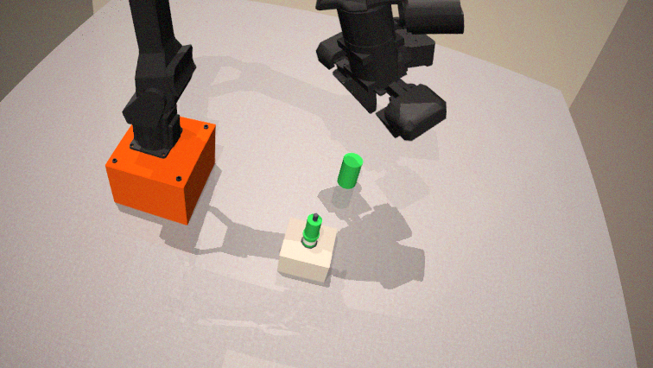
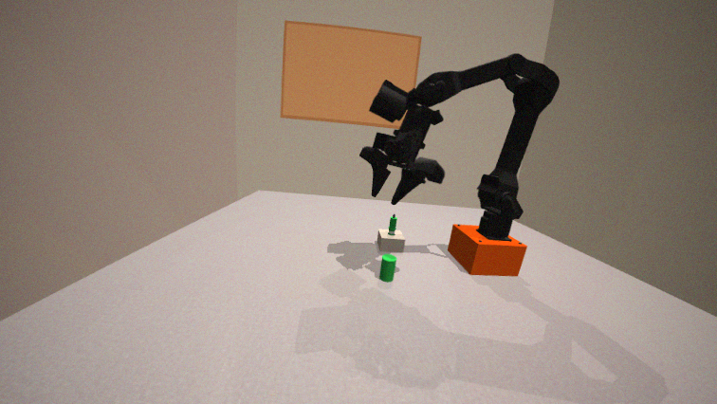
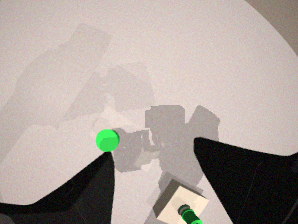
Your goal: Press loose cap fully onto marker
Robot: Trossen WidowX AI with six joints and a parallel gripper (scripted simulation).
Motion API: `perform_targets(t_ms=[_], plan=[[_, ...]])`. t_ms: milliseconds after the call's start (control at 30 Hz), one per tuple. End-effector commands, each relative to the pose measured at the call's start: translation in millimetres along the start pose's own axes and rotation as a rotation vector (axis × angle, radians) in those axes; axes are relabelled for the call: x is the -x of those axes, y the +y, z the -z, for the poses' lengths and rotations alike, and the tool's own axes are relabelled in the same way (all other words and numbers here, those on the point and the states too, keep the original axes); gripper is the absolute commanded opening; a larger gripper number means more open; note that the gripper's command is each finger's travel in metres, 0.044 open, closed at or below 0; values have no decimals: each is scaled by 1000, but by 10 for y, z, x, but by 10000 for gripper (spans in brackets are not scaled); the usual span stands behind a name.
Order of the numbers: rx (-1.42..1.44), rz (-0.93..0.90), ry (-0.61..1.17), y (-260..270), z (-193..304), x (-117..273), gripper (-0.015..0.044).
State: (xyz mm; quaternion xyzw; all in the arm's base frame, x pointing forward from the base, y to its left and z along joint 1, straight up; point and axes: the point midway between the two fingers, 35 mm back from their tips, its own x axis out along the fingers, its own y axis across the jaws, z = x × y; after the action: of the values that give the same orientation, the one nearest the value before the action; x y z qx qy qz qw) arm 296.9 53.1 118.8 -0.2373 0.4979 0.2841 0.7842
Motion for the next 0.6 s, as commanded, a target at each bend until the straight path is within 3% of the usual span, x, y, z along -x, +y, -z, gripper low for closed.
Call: perform_targets(t_ms=[0, 433, 567], plan=[[666, -202, 325, 474, -9, -422, 252], [684, -208, 332, 461, -20, -438, 252], [681, -210, 333, 478, 60, -649, 252]])
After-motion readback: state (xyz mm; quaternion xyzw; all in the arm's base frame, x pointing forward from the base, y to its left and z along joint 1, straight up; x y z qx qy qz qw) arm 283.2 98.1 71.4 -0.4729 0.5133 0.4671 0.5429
